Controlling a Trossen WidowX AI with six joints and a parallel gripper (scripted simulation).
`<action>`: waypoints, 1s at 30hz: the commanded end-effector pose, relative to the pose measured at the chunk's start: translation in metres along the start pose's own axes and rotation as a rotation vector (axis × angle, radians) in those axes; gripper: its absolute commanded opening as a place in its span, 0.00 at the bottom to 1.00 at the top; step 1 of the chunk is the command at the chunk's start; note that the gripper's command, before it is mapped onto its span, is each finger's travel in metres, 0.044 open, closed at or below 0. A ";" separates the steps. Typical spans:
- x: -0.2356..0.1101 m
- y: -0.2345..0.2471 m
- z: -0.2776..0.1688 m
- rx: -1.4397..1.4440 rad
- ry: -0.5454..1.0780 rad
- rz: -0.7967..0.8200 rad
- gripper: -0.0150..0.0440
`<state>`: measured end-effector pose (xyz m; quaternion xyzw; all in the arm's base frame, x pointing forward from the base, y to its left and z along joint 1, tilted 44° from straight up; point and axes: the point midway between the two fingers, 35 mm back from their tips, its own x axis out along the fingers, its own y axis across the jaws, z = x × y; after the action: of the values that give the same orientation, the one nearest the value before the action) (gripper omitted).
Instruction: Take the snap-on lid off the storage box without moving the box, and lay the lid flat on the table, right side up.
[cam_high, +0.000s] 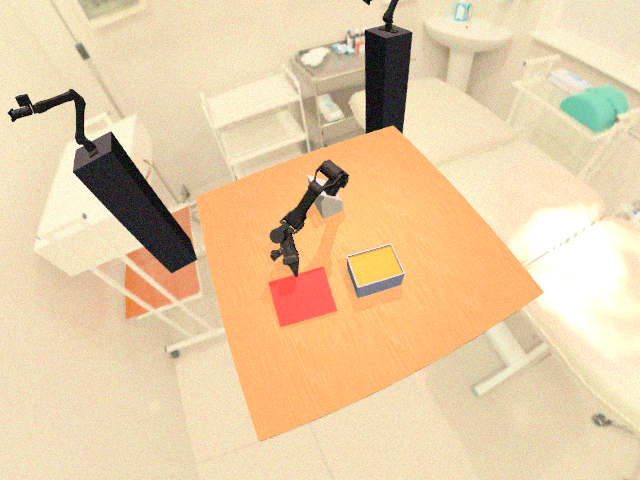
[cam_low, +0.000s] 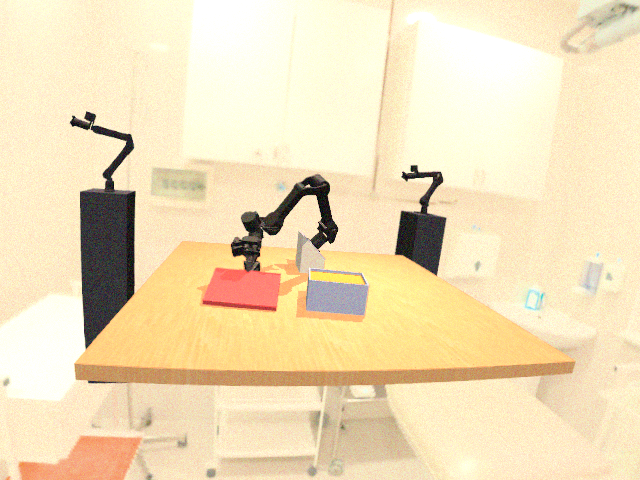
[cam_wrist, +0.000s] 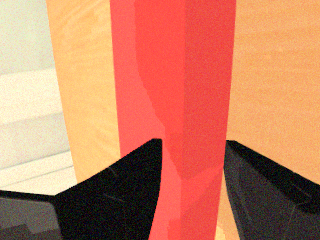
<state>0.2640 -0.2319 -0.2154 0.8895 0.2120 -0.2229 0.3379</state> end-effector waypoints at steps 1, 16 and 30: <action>0.000 0.001 0.000 -0.002 -0.003 -0.005 0.61; -0.016 -0.014 0.000 -0.002 -0.005 -0.006 1.00; -0.038 -0.032 0.001 -0.001 -0.007 -0.008 1.00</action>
<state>0.2215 -0.2219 -0.2128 0.8870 0.2140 -0.2295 0.3389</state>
